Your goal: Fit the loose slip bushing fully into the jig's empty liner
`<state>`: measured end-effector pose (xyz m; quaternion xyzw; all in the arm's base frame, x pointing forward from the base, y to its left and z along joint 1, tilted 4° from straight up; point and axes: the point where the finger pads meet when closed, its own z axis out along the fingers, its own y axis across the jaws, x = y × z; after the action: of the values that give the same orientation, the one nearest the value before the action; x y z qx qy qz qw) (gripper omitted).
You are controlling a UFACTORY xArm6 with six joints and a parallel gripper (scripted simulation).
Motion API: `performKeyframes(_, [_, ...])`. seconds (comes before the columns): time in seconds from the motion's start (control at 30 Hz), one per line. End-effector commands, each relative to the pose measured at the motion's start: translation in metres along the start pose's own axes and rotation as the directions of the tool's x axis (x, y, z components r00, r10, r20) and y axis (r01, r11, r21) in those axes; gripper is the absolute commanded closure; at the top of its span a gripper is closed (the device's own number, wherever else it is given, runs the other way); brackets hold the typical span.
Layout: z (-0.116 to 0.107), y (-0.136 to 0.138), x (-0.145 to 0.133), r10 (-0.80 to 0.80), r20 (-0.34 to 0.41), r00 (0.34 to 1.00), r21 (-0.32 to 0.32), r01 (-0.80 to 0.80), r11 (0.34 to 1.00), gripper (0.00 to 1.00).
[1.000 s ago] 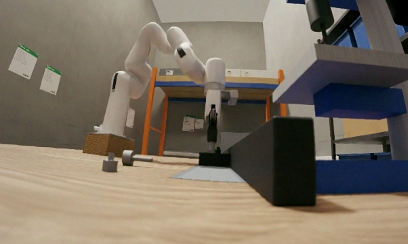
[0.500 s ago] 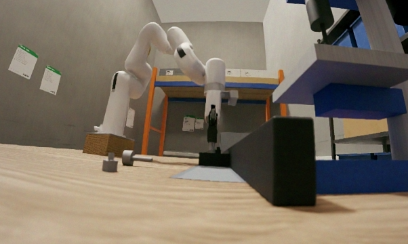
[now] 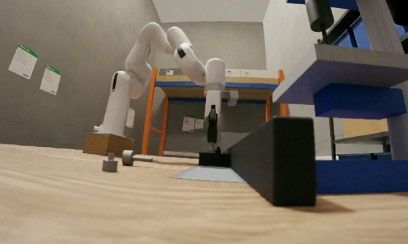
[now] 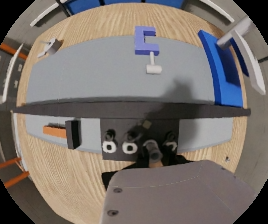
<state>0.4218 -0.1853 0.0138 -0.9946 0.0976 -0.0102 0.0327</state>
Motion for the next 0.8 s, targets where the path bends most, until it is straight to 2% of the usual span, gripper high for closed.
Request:
performKeyframes(0.0, [-0.0015, 0.0004, 0.0016, 0.000, -0.004, 1.000, -0.001, 0.000, 1.000, 0.74])
performKeyframes(0.77, [0.0005, 0.0004, 0.0016, 0.000, -0.004, 1.000, -0.001, 0.000, 1.000, 0.74])
